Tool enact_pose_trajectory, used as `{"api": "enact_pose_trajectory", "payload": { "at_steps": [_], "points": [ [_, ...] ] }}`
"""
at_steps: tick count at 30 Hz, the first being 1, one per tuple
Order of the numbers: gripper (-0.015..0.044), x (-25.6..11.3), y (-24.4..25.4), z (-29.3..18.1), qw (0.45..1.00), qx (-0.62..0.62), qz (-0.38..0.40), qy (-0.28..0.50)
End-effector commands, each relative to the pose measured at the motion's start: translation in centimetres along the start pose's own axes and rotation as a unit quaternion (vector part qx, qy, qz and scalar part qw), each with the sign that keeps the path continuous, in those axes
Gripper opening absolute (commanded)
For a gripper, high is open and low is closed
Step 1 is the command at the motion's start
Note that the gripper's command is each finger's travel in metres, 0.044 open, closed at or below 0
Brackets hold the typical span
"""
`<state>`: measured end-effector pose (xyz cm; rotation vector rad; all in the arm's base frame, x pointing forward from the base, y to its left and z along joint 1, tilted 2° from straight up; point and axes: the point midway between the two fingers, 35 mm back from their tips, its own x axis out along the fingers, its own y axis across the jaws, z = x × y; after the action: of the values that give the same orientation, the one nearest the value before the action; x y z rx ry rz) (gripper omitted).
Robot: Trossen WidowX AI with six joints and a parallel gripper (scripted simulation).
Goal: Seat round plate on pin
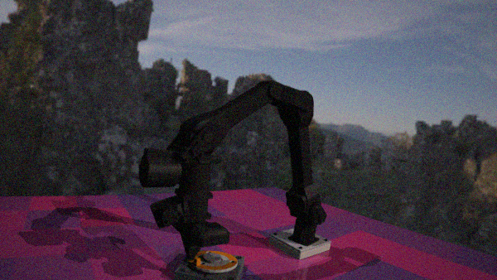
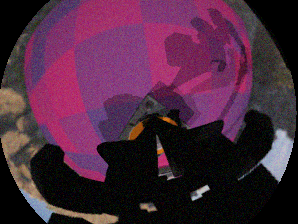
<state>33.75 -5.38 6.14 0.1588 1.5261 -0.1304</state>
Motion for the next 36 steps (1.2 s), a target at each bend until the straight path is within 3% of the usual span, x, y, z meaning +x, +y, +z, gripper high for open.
{"api": "enact_pose_trajectory", "payload": {
  "at_steps": [1, 24, 36],
  "points": [
    [0.0000, 0.0, 0.8, -0.1, 1.000, 0.001, 0.003, 0.002],
    [0.0000, 0.0, 2.7, -1.0, 1.000, 0.001, 0.004, 0.002],
    [0.0000, -4.4, 2.4, -1.2, 1.000, 0.001, 0.004, 0.003]
  ]
}}
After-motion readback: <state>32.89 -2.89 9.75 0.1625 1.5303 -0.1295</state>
